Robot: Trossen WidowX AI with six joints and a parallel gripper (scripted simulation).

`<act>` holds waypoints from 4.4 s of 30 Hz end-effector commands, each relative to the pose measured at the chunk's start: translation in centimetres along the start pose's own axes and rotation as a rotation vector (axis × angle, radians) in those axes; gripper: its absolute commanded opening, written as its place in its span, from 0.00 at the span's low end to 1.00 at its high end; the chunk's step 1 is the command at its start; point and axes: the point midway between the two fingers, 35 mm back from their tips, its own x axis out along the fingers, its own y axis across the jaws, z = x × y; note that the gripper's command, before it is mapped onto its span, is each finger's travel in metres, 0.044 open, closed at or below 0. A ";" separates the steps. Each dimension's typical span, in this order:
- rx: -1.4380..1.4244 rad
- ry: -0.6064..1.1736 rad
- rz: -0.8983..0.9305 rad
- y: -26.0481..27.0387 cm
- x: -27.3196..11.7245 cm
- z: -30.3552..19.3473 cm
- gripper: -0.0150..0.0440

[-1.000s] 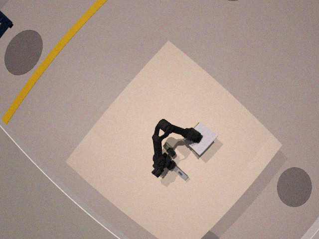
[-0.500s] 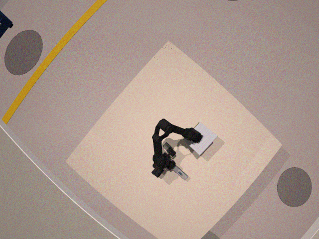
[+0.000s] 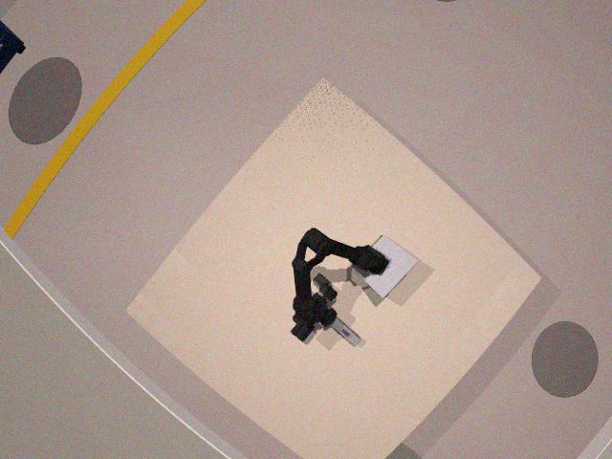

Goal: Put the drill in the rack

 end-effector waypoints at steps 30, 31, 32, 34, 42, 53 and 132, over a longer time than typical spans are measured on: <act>0.000 -0.003 -0.002 0.0 -0.3 -2.4 0.25; 0.000 -0.003 -0.002 0.0 -0.3 -2.6 0.25; 0.000 -0.003 -0.002 -0.1 -0.3 -2.8 0.25; 0.000 -0.002 -0.002 -0.1 -0.4 -3.1 0.25; 0.000 -0.002 -0.002 -0.2 -0.5 -4.1 0.25; 0.000 -0.001 -0.003 -0.2 -0.7 -5.8 0.25; 0.000 -0.002 -0.002 0.7 -3.6 -6.4 0.25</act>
